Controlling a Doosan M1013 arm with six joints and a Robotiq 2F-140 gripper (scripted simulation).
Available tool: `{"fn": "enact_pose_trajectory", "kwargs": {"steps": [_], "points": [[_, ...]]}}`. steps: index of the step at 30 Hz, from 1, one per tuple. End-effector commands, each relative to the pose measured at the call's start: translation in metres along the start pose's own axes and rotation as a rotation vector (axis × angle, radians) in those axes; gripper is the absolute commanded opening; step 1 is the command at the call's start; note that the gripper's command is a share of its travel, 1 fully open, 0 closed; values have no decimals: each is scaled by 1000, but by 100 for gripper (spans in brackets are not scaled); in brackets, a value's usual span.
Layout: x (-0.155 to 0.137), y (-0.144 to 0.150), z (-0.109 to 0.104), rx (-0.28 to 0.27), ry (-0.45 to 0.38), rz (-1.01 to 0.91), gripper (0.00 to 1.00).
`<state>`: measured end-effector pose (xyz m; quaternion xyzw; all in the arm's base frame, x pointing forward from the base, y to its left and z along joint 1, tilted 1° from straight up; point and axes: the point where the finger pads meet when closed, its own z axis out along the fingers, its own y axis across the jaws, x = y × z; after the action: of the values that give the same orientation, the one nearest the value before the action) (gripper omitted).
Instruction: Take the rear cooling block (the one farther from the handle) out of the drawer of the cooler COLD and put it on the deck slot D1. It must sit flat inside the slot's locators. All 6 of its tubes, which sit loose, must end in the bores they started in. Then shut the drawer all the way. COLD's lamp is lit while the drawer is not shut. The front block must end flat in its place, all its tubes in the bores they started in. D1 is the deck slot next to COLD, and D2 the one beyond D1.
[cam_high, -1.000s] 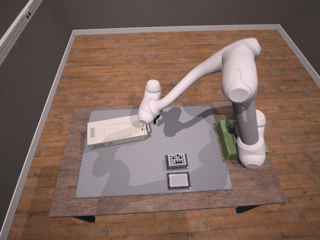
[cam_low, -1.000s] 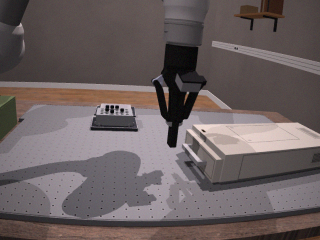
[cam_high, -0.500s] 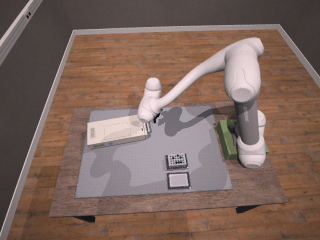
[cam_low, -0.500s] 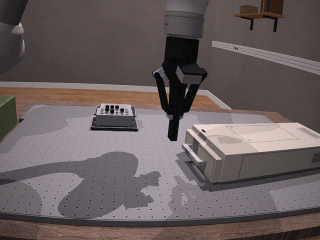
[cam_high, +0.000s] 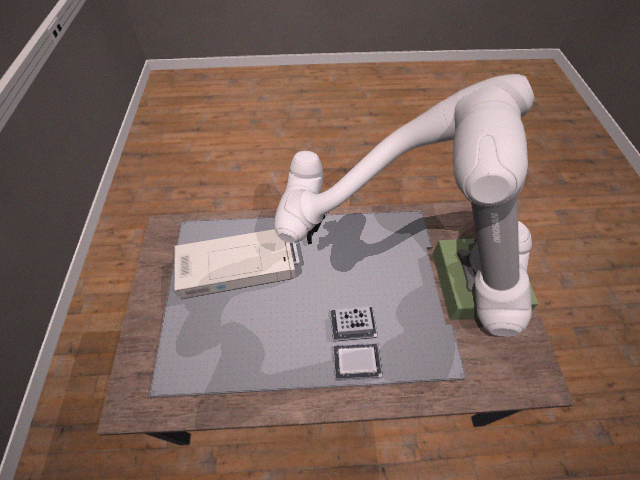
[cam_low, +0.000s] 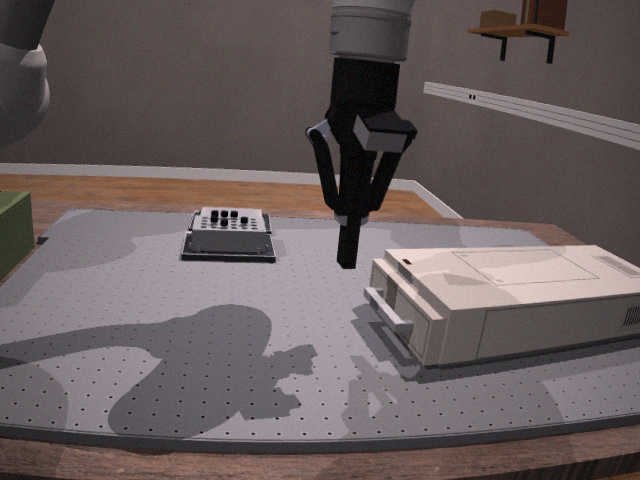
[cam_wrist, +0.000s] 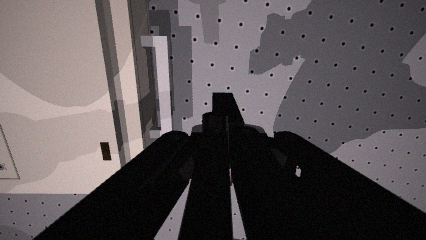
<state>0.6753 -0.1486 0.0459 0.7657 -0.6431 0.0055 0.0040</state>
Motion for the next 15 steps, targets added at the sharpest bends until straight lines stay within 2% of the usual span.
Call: {"fn": "enact_pose_trajectory", "kwargs": {"steps": [1, 15], "points": [[0, 0, -5, 1, 0, 0, 10], [0, 0, -21, 1, 0, 0, 10]]}}
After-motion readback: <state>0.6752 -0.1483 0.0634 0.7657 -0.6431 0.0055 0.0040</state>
